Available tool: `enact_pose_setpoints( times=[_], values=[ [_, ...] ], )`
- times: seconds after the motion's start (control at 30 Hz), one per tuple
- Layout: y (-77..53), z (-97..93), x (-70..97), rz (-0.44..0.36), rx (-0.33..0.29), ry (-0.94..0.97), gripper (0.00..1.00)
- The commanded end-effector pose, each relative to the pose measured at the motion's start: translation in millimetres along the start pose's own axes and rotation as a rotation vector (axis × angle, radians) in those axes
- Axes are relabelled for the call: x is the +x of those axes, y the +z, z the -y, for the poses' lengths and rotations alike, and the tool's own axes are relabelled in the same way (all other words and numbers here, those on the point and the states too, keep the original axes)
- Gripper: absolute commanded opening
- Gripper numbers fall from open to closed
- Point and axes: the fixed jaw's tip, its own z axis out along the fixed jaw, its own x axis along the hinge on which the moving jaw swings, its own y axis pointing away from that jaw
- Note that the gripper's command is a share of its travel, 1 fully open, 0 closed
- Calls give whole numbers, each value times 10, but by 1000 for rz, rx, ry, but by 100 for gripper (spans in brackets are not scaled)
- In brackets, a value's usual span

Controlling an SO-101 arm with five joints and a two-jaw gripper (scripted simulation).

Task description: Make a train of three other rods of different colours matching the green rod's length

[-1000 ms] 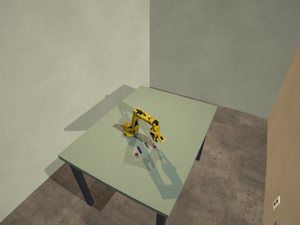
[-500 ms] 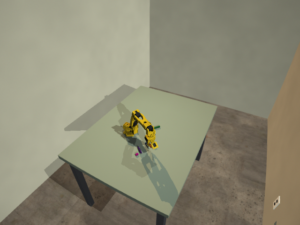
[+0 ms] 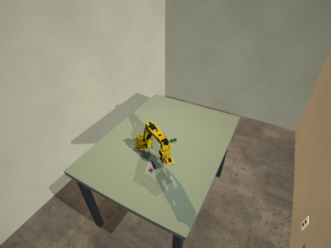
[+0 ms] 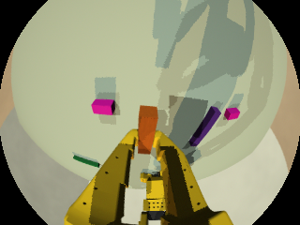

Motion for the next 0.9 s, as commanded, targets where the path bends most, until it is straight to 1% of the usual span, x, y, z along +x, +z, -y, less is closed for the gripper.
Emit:
enact_pose_setpoints(
  times=[0.0,0.17,0.2,0.87],
  values=[
    [-146,-6,-93,79,-14,0,0],
    [-146,-6,-93,79,-14,0,0],
    [-178,15,-106,87,-15,1,0],
    [-174,15,-107,87,-15,1,0]
  ],
)
